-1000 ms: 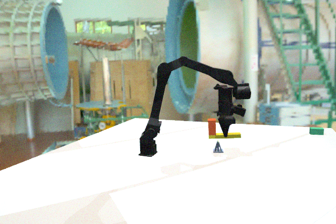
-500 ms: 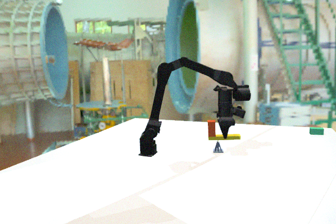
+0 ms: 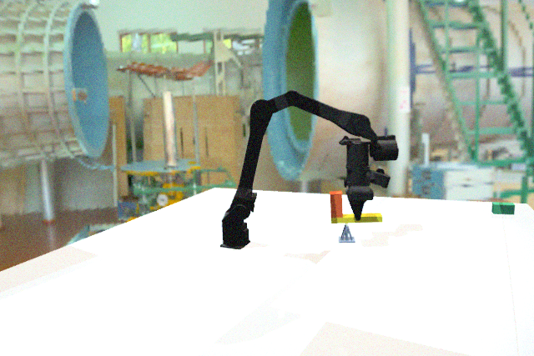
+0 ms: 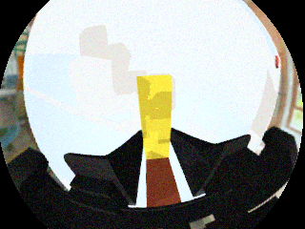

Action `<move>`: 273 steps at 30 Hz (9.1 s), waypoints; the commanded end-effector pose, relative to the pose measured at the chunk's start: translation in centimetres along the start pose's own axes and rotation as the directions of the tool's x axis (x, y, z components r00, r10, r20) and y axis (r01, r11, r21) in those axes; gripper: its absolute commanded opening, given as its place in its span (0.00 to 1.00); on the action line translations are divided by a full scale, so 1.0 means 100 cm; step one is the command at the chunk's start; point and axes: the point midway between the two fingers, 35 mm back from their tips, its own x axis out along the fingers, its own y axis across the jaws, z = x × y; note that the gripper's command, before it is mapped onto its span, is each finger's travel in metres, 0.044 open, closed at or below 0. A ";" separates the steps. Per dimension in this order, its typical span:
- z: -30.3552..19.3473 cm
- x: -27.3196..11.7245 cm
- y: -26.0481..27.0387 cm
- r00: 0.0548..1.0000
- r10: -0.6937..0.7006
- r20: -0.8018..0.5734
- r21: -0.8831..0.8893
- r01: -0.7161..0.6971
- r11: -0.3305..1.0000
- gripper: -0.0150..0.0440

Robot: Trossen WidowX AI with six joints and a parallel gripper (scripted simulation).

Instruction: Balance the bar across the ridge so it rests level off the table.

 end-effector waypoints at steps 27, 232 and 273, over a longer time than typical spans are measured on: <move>0.000 0.003 0.000 1.000 0.003 0.000 0.002 -0.003 1.000 0.25; 0.000 0.009 0.000 1.000 0.003 0.004 0.000 -0.003 1.000 0.55; 0.000 -0.091 0.000 1.000 0.004 0.004 0.000 -0.004 1.000 1.00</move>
